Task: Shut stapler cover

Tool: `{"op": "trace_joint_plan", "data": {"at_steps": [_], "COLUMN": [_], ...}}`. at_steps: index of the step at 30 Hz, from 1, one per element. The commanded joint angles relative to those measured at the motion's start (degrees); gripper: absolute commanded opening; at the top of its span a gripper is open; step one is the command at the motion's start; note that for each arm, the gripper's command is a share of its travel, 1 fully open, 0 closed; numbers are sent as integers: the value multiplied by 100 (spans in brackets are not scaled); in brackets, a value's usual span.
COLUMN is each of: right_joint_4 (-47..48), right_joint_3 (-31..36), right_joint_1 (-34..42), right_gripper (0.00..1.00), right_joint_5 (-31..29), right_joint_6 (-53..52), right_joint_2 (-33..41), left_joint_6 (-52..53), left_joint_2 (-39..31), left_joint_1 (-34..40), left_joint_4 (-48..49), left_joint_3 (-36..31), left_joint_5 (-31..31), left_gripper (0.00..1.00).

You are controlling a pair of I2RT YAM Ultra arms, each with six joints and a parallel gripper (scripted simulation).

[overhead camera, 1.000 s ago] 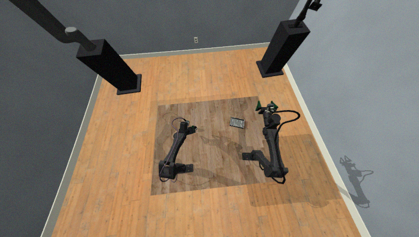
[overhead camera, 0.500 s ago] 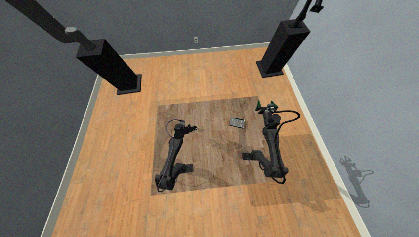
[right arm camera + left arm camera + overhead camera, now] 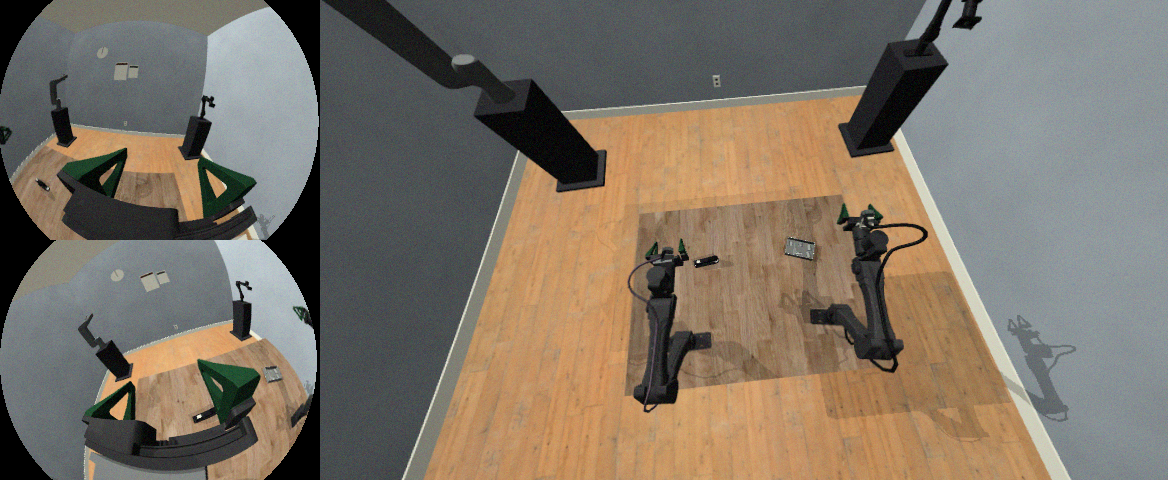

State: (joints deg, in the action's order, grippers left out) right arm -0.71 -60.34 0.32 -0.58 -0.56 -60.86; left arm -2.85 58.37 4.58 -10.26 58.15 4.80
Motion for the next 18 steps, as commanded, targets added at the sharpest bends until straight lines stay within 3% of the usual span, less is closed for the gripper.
{"op": "trace_joint_plan", "data": {"at_steps": [1,18], "right_joint_4": [96,96], "right_joint_3": [66,66], "right_joint_1": [-63,-63], "right_gripper": [100,100], "right_joint_5": [51,51], "right_joint_6": [56,56], "right_joint_2": [150,150], "left_joint_6": [333,288], "left_joint_2": [-25,175], "left_joint_1": [-226,-477], "left_joint_4": [815,1049], "left_joint_3": [172,255], "left_joint_5": [-336,-478], "left_gripper": [100,100]}}
